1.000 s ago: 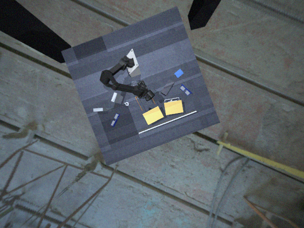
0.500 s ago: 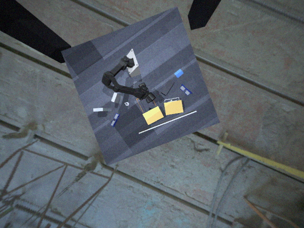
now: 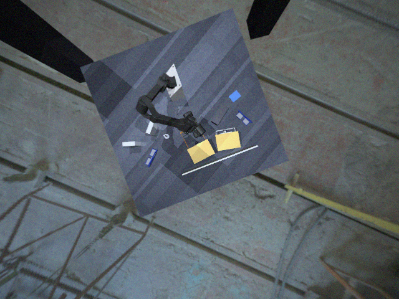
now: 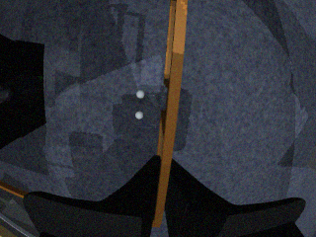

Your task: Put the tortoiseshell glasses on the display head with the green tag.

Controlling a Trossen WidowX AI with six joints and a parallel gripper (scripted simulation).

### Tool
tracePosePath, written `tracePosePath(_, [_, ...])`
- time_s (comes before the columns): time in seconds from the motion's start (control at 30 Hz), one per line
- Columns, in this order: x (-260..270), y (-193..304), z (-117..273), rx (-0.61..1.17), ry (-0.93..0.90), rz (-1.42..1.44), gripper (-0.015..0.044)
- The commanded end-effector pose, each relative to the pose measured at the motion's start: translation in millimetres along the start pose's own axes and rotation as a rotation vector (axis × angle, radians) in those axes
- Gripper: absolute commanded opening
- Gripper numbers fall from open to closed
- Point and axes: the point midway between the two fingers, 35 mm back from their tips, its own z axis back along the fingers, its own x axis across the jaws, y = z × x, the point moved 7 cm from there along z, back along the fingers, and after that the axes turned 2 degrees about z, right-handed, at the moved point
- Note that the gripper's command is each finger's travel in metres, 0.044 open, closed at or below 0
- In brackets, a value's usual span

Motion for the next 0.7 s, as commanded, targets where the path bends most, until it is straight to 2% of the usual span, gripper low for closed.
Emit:
tracePosePath(0.0, [6.6, -0.3, -0.4, -0.004, 0.001, 0.004, 0.0000])
tracePosePath(0.67, [35.4, -1.5, 0.4, -0.004, 0.000, 0.003, 0.0000])
